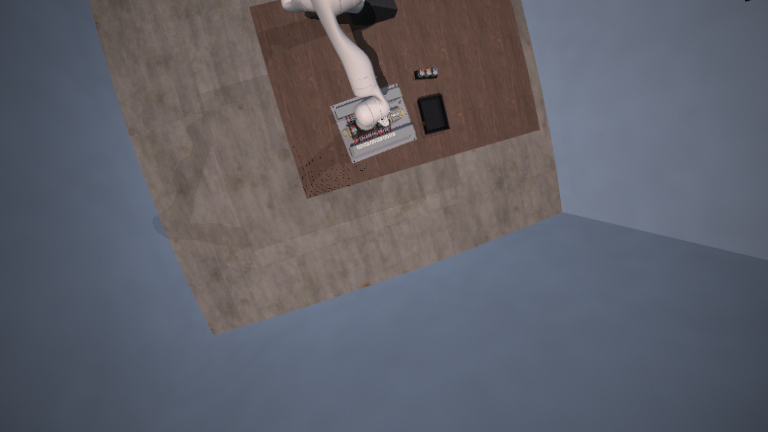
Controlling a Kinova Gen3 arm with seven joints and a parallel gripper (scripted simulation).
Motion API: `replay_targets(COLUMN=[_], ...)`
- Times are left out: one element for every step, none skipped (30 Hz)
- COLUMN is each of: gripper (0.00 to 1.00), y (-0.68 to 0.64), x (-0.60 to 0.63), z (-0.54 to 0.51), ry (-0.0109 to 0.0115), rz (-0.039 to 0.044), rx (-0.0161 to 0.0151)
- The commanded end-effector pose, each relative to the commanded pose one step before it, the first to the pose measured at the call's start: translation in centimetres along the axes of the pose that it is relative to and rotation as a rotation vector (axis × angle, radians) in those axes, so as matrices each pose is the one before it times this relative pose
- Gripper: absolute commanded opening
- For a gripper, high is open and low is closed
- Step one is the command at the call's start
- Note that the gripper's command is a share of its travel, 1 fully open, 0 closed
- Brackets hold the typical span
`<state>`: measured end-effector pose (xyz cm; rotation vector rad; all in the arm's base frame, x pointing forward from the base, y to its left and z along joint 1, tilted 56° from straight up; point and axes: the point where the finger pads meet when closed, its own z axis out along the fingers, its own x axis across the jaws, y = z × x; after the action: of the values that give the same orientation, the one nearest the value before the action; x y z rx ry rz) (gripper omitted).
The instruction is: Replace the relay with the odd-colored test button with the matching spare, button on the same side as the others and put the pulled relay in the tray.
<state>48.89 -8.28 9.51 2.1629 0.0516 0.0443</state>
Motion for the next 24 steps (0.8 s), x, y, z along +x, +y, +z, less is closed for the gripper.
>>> replay_targets(gripper=[0.00, 0.00, 0.00, 0.00, 0.00, 0.00, 0.00, 0.00, 0.00, 0.00, 0.00, 0.00, 0.00, 0.00, 0.00, 0.00, 0.00, 0.00, 0.00, 0.00, 0.00, 0.00, 0.00, 0.00], y=[-0.027, 0.000, 0.000, 0.000, 0.000, 0.000, 0.000, 0.000, 0.000, -0.078, 0.002, 0.002, 0.002, 0.002, 0.002, 0.002, 0.002, 0.002, 0.002, 0.002, 0.002, 0.002, 0.002, 0.002], x=[0.050, 0.000, 0.000, 0.000, 0.000, 0.000, 0.000, 0.000, 0.000, -0.080, 0.001, 0.001, 0.001, 0.001, 0.001, 0.001, 0.001, 0.001, 0.001, 0.001, 0.001, 0.001, 0.001, 0.001], z=[-0.442, -0.040, -0.040, -0.040, -0.040, -0.040, -0.040, 0.000, 0.000, 0.335, -0.040, -0.040, -0.040, -0.040, -0.040, -0.040, -0.040, -0.040, -0.040, -0.040, -0.040, -0.040, -0.040, -0.040], ry=[0.00143, -0.00005, -0.00005, -0.00005, -0.00005, -0.00005, -0.00005, 0.00000, 0.00000, -0.00048, 0.00004, 0.00004, 0.00004, 0.00004, 0.00004, 0.00004, 0.00004, 0.00004, 0.00004, 0.00004, 0.00004, 0.00004, 0.00004, 0.00004], rz=[0.00263, 0.00033, 0.00033, 0.00033, 0.00033, 0.00033, 0.00033, 0.00000, 0.00000, -0.00572, 0.00041, 0.00041, 0.00041, 0.00041, 0.00041, 0.00041, 0.00041, 0.00041, 0.00041, 0.00041, 0.00041, 0.00041, 0.00041, 0.00041], rx=[0.00183, 0.00013, 0.00013, 0.00013, 0.00013, 0.00013, 0.00013, 0.00000, 0.00000, -0.00099, 0.00006, 0.00006, 0.00006, 0.00006, 0.00006, 0.00006, 0.00006, 0.00006, 0.00006, 0.00006, 0.00006, 0.00006, 0.00006, 0.00006])
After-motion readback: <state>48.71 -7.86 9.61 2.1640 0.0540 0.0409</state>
